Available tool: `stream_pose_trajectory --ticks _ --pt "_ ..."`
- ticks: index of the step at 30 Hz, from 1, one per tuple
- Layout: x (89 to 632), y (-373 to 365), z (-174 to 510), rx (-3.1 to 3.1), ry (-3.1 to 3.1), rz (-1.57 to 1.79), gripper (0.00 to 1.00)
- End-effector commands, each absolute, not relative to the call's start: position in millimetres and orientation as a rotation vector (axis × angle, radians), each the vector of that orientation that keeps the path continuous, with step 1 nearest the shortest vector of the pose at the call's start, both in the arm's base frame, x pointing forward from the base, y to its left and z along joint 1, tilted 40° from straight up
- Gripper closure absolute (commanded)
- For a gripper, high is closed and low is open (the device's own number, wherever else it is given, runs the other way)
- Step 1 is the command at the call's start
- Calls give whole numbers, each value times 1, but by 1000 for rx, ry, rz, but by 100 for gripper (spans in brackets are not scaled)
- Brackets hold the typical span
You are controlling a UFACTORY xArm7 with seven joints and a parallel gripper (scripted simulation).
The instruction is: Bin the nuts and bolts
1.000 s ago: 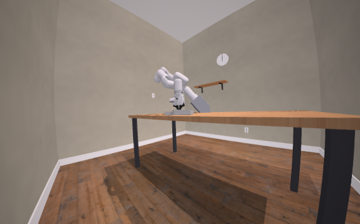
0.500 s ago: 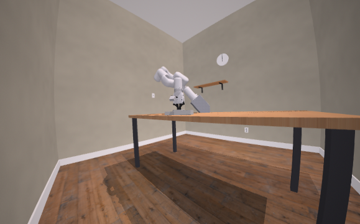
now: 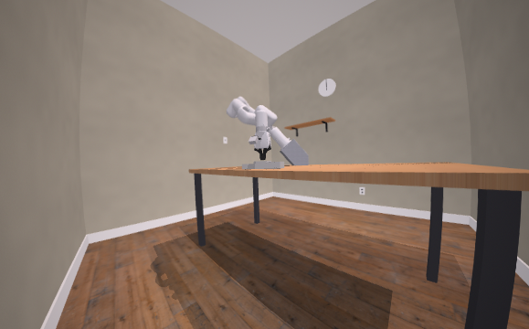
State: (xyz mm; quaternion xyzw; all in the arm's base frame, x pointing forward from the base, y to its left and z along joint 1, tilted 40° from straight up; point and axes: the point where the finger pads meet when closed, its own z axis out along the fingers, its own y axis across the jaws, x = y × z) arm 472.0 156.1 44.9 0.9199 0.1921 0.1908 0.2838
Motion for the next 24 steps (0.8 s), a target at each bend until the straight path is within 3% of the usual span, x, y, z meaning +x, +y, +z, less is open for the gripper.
stream_pose_trajectory --ticks 1,24 --pt "464 167 60 2463 518 516 93" --pt "449 228 20 2464 518 516 93"
